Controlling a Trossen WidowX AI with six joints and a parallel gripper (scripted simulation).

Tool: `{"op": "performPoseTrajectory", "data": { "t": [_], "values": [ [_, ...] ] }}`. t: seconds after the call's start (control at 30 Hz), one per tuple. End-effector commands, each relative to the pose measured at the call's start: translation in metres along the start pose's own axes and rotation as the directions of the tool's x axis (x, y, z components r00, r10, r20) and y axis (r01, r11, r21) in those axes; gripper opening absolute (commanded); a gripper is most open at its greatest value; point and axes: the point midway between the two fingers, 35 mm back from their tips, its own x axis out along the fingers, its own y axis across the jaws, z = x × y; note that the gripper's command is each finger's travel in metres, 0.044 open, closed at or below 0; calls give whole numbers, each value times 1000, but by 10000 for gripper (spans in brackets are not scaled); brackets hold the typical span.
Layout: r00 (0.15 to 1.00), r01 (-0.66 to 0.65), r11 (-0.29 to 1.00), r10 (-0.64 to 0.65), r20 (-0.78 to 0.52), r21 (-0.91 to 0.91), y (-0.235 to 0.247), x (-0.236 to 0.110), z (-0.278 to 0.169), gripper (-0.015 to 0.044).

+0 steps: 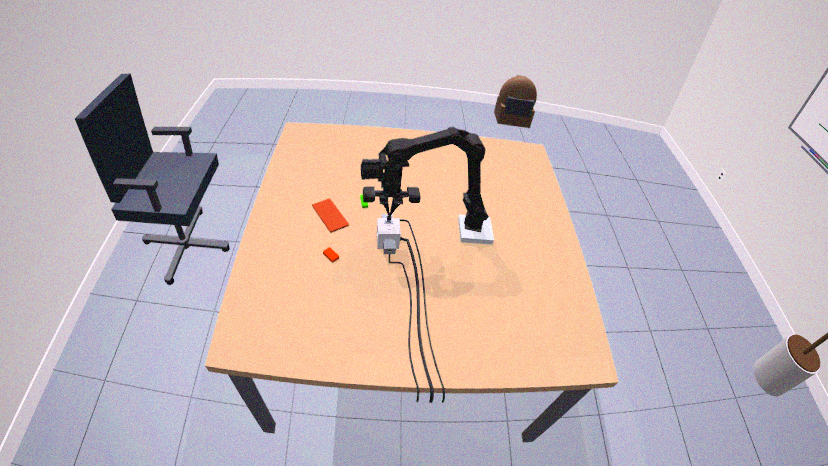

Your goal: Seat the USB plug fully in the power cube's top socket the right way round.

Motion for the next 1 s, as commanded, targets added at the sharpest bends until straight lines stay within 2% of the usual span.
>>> {"op": "performPoseTrajectory", "data": {
  "t": [0.0,0.97],
  "values": [
    [1000,0,1000,0,-3,4,0,1,0,0],
    [1000,0,1000,0,-3,4,0,5,0,0]
  ]
}}
